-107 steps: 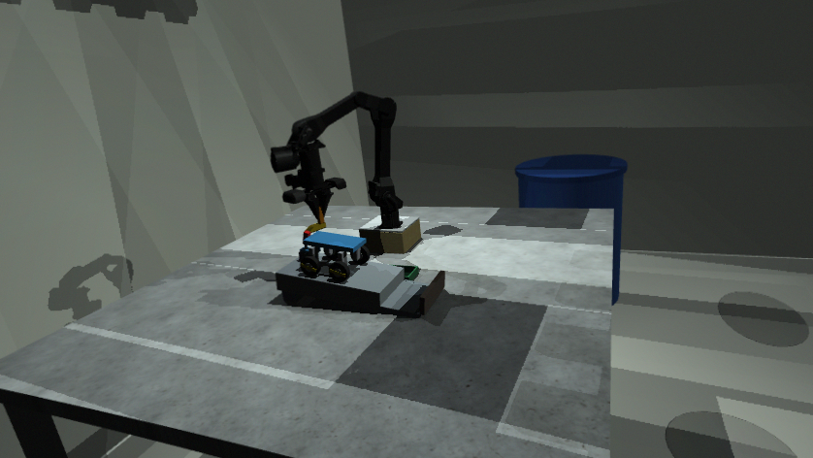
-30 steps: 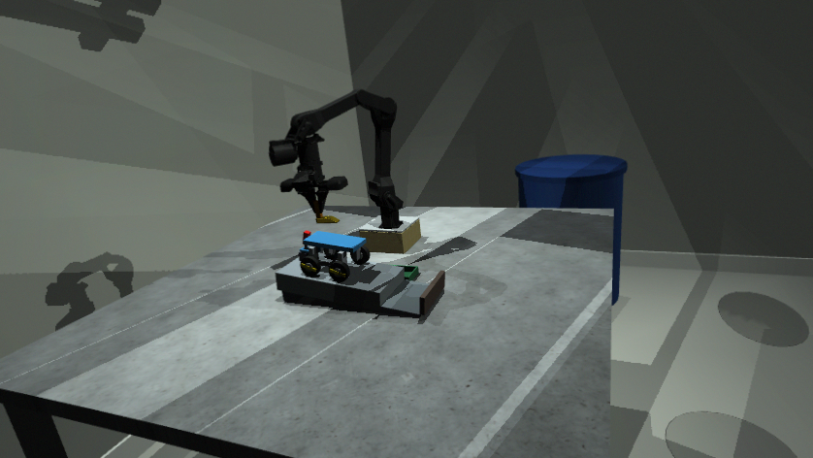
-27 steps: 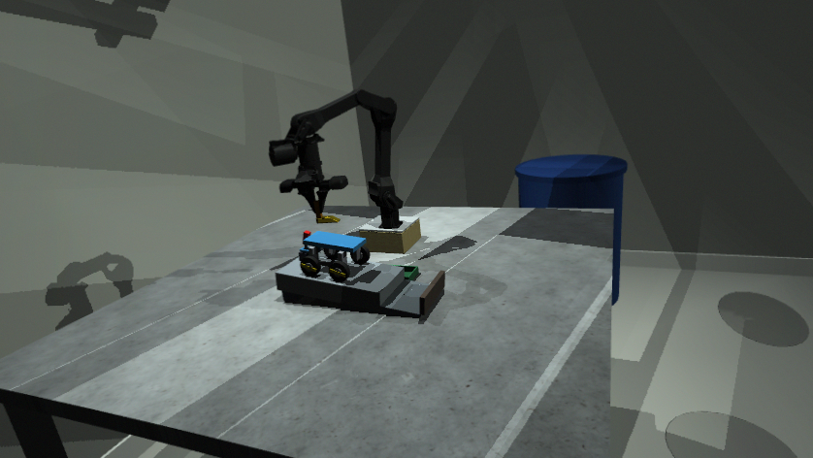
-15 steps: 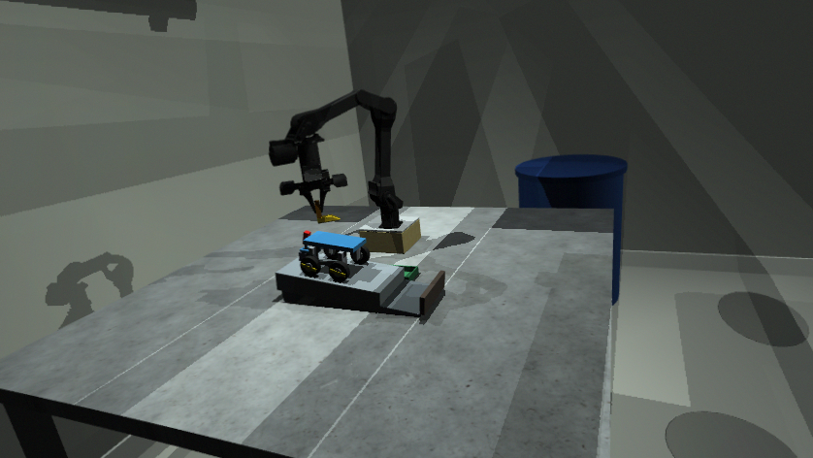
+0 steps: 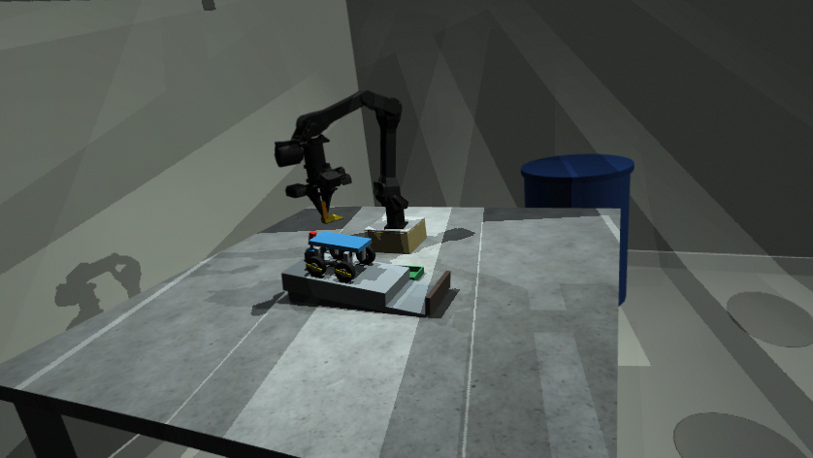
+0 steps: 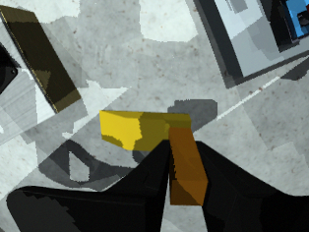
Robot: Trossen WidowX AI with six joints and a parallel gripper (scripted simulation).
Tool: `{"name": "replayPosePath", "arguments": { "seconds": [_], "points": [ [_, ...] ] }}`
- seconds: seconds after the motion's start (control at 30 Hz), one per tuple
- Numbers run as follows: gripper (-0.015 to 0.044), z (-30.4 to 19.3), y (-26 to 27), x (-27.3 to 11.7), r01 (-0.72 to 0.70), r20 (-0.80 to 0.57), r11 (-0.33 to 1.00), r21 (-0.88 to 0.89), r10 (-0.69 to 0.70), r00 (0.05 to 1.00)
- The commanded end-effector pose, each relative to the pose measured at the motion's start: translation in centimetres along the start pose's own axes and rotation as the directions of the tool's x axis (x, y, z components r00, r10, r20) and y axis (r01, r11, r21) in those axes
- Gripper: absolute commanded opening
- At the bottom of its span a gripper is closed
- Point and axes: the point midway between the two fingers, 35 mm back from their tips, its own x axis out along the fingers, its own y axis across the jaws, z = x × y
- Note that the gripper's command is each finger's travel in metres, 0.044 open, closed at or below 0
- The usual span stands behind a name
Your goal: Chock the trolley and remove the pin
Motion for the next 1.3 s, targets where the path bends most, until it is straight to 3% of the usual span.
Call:
{"name": "replayPosePath", "arguments": {
  "seconds": [0.0,0.3,0.6,1.27],
  "points": [
    [0.0000,0.0,0.0,0.0,-0.001,0.004,0.989,-0.148,0.001,1.000],
    [0.0000,0.0,0.0,0.0,0.000,0.004,0.910,-0.416,0.002,1.000],
    [0.0000,0.6,0.1,0.0,0.000,0.005,0.904,-0.428,0.002,1.000],
    [0.0000,7.8,1.9,0.6,0.002,0.012,0.892,-0.453,0.004,1.000]
  ]
}}
